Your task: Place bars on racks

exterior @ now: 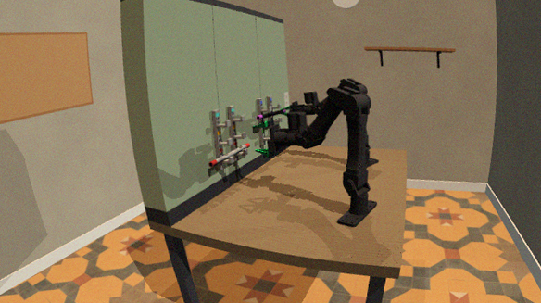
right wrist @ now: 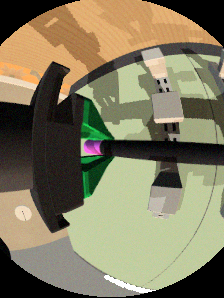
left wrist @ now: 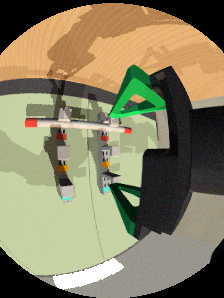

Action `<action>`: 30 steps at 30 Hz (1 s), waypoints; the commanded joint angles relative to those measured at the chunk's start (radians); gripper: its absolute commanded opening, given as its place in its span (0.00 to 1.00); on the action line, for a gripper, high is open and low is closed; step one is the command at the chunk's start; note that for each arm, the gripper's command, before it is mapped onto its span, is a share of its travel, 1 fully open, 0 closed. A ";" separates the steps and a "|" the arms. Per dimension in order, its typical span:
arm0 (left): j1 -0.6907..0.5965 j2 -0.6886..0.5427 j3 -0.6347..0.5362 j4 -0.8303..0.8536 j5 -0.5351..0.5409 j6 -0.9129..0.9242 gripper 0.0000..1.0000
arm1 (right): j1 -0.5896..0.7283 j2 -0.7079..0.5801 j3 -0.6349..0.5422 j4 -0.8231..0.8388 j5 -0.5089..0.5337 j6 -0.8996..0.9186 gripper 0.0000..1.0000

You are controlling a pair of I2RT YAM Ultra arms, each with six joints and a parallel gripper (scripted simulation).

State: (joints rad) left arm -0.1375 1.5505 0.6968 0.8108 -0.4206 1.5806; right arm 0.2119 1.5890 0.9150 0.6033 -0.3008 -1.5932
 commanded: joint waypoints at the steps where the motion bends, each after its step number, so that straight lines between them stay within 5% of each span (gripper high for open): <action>1: 0.009 -0.029 -0.005 0.019 0.007 -0.010 1.00 | 0.012 0.005 0.051 0.023 0.009 0.022 0.00; 30: 0.009 -0.029 -0.005 0.019 0.007 -0.010 1.00 | 0.032 0.028 0.047 0.050 0.029 0.022 0.00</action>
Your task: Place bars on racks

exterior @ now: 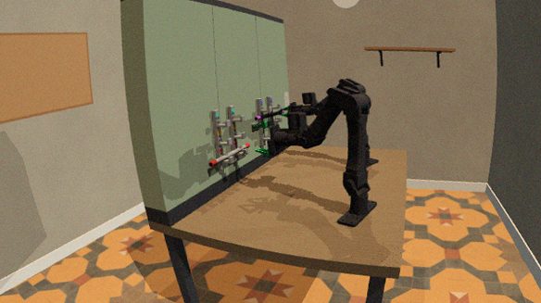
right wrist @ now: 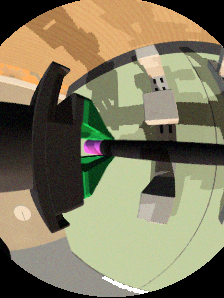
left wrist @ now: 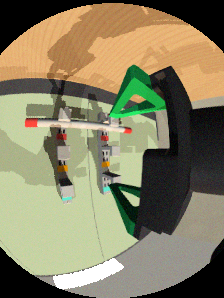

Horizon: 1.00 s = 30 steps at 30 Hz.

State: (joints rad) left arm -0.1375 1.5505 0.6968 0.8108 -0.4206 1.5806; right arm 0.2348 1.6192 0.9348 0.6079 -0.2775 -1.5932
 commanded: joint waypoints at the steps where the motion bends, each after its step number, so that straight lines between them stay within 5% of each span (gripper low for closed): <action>1: 0.009 -0.029 -0.005 0.019 0.007 -0.010 1.00 | 0.009 -0.002 0.026 0.047 0.006 0.022 0.00; 30: 0.009 -0.029 -0.005 0.019 0.007 -0.010 1.00 | 0.009 0.019 -0.001 0.095 0.006 0.022 0.00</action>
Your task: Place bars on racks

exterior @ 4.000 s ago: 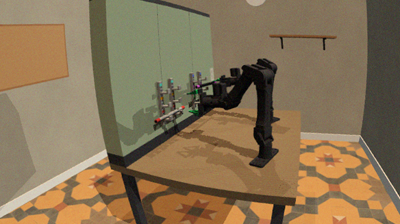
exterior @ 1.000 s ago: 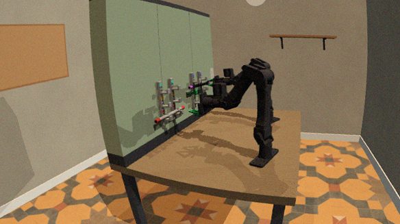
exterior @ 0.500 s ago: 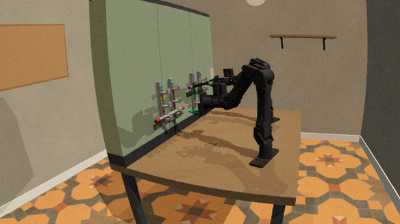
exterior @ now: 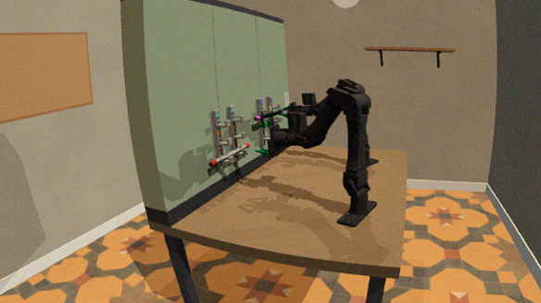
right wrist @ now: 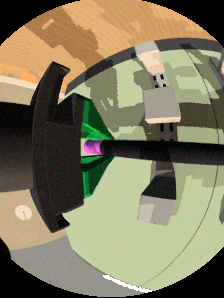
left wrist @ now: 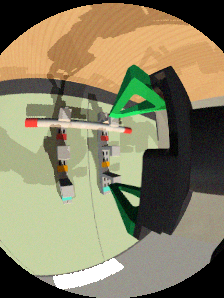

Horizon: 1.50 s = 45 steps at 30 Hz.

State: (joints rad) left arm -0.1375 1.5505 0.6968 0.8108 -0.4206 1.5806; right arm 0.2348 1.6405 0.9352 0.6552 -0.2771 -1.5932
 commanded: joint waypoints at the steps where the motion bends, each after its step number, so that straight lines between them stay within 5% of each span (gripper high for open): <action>1: 0.009 -0.029 -0.005 0.019 0.007 -0.010 1.00 | 0.009 -0.001 -0.003 0.049 0.006 0.022 0.00; 45: 0.009 -0.029 -0.005 0.019 0.007 -0.010 1.00 | 0.009 0.033 -0.042 0.122 0.006 0.022 0.00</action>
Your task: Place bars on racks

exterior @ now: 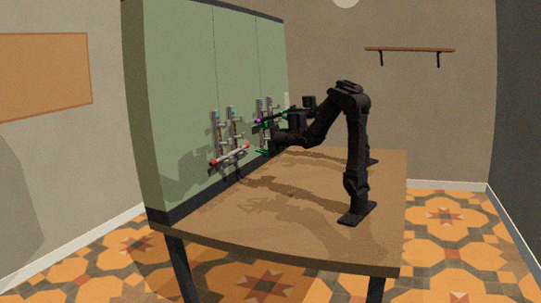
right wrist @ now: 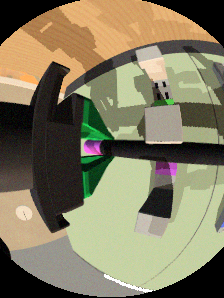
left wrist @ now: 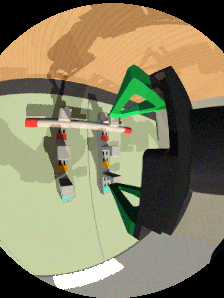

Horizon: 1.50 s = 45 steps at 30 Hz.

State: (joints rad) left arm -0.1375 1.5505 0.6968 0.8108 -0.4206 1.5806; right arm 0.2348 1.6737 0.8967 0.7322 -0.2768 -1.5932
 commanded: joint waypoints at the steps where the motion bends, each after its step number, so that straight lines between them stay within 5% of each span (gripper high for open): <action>1: 0.009 -0.029 -0.005 0.019 0.007 -0.010 1.00 | 0.009 -0.001 -0.004 0.045 0.005 0.022 0.00; 45: 0.009 -0.029 -0.005 0.019 0.007 -0.010 1.00 | 0.009 0.033 -0.034 0.112 0.005 0.022 0.00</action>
State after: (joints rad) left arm -0.1375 1.5505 0.6968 0.8108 -0.4206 1.5806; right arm 0.2348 1.7058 0.8673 0.8082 -0.2768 -1.5932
